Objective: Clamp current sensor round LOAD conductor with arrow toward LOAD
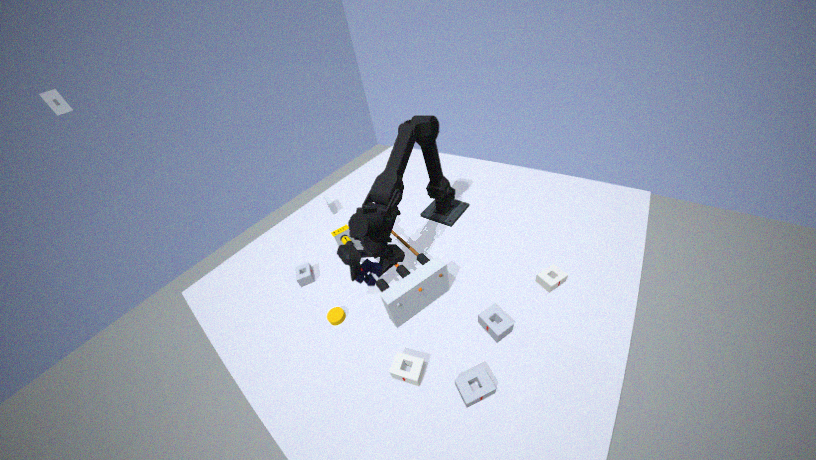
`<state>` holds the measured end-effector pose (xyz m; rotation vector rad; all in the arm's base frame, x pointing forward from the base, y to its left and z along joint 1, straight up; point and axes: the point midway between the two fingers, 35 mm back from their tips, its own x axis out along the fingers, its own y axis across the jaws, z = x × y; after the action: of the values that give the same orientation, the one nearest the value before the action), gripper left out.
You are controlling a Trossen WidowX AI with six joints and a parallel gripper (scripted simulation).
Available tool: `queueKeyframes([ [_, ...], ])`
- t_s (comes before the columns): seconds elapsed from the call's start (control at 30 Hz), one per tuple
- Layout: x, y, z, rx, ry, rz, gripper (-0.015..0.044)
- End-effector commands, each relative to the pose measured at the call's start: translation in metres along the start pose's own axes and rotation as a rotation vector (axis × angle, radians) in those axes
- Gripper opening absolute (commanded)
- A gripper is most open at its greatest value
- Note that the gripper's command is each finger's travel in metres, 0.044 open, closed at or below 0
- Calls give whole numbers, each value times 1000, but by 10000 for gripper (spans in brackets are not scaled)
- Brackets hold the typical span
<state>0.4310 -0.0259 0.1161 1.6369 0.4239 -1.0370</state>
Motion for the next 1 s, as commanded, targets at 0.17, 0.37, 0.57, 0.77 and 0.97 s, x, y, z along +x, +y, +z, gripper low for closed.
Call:
queueKeyframes([
  [0.17,-1,5,0,6,-1,18,0],
  [0.37,0,2,-1,-2,0,-43,0],
  [0.57,-3,6,-1,-2,-1,-151,0],
  [0.77,-8,9,-1,3,-2,-256,0],
  [0.97,-5,-5,-1,-13,-10,-323,0],
])
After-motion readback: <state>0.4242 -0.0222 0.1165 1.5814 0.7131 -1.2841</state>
